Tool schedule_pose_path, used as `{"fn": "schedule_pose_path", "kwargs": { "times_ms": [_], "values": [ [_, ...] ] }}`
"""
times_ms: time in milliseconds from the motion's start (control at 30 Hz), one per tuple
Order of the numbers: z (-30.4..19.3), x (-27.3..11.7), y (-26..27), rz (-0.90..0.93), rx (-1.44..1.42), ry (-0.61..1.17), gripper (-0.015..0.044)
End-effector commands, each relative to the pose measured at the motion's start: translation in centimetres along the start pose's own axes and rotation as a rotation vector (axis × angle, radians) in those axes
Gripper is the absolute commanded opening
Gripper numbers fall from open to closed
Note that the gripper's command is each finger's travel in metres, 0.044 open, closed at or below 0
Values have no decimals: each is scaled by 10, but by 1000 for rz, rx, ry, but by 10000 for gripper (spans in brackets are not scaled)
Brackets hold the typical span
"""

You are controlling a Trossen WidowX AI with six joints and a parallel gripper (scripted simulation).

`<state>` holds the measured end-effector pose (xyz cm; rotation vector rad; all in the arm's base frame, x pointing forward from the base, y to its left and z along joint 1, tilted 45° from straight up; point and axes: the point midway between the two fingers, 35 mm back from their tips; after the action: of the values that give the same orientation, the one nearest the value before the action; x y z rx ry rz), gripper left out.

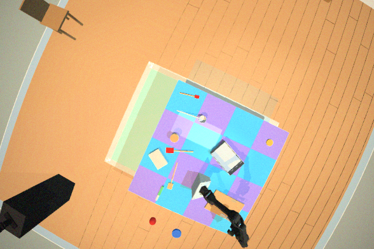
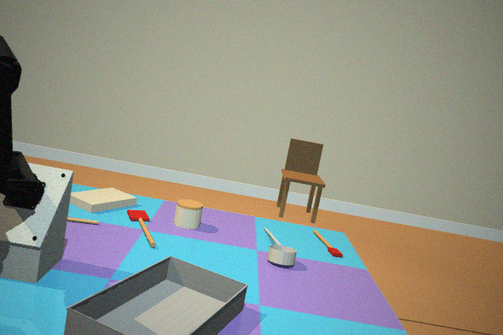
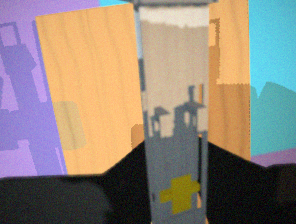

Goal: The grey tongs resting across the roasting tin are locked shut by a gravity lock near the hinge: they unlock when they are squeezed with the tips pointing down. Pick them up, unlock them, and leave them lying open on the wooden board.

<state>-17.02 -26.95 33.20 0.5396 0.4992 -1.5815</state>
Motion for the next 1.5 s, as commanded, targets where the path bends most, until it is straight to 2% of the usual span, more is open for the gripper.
{"fn": "schedule_pose_path", "kwargs": {
  "times_ms": [0,500,1467],
  "values": [
    [-1,-5,5,13,-25,54,-150],
    [-4,-6,10,32,-40,103,-150],
    [-7,40,6,32,-41,103,-150]
  ]
}}
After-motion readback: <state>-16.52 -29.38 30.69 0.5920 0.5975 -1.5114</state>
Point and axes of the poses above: the point midway between the two fingers, 35 mm back from their tips, its own x axis out along the fingers, its own y axis across the jaws, z = x × y, and after that the axes turned 4 degrees about -x, right-handed
